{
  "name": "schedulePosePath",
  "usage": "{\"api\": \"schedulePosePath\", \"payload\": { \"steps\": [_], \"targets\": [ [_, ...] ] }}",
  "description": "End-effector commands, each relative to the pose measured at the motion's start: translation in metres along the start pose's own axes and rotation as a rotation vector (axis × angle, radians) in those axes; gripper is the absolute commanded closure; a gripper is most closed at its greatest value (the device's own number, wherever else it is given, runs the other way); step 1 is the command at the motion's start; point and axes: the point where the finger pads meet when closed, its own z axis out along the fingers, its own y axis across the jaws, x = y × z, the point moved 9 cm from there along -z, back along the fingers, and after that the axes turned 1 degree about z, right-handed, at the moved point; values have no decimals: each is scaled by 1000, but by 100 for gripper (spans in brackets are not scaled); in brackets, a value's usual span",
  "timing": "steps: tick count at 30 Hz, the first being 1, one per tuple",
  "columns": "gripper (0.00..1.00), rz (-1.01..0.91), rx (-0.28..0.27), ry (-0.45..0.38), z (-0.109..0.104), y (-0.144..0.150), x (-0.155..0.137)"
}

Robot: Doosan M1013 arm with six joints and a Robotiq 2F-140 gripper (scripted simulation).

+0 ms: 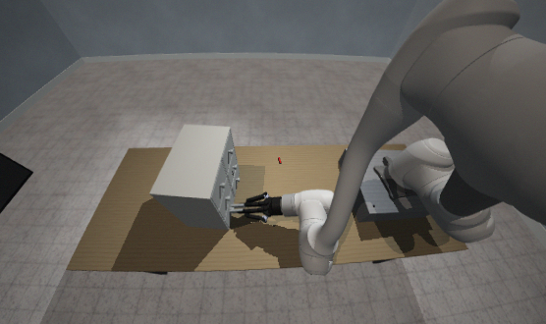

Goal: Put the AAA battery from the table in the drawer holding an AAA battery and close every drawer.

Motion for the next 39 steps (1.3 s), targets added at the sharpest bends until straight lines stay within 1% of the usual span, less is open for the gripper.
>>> {"api": "schedulePosePath", "payload": {
  "steps": [1, 18, 28, 39],
  "targets": [
    [92, 0, 0, 0, 0, 0, 0],
    [92, 0, 0, 0, -5, 0, -2],
    [92, 0, 0, 0, -12, 0, -4],
    [92, 0, 0, 0, -26, 0, -9]
  ]
}}
